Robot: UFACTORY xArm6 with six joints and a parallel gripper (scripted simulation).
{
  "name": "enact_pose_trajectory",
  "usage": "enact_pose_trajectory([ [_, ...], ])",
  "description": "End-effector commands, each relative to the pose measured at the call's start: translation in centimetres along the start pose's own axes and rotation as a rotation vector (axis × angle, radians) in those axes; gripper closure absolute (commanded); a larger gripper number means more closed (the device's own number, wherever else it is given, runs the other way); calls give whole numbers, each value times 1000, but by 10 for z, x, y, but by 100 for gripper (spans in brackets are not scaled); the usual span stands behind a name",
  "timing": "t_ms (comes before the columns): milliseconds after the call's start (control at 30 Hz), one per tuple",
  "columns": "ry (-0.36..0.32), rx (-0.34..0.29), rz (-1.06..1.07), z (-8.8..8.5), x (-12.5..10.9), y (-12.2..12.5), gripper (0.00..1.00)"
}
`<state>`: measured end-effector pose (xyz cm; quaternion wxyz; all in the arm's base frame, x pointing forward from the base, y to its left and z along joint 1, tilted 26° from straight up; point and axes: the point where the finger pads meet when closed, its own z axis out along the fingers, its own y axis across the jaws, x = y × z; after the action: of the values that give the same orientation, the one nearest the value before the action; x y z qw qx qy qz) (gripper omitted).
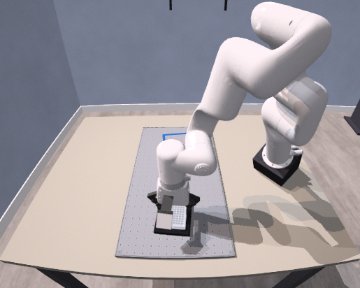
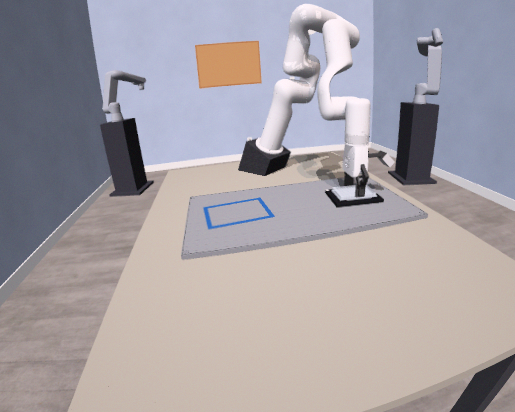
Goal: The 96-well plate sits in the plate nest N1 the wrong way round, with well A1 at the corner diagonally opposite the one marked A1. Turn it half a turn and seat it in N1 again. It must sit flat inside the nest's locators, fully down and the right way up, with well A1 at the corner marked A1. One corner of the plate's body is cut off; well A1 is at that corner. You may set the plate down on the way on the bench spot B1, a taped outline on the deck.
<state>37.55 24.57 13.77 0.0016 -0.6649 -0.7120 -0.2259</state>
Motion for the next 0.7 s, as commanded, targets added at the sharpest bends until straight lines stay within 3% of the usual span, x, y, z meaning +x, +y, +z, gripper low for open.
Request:
enact_pose_trajectory([
  [0, 2, -3, 0, 1, 1, 1, 0],
  [533, 2, -3, 0, 1, 1, 1, 0],
  [567, 2, -3, 0, 0, 1, 1, 100],
  [667, 2, -3, 0, 0, 1, 1, 100],
])
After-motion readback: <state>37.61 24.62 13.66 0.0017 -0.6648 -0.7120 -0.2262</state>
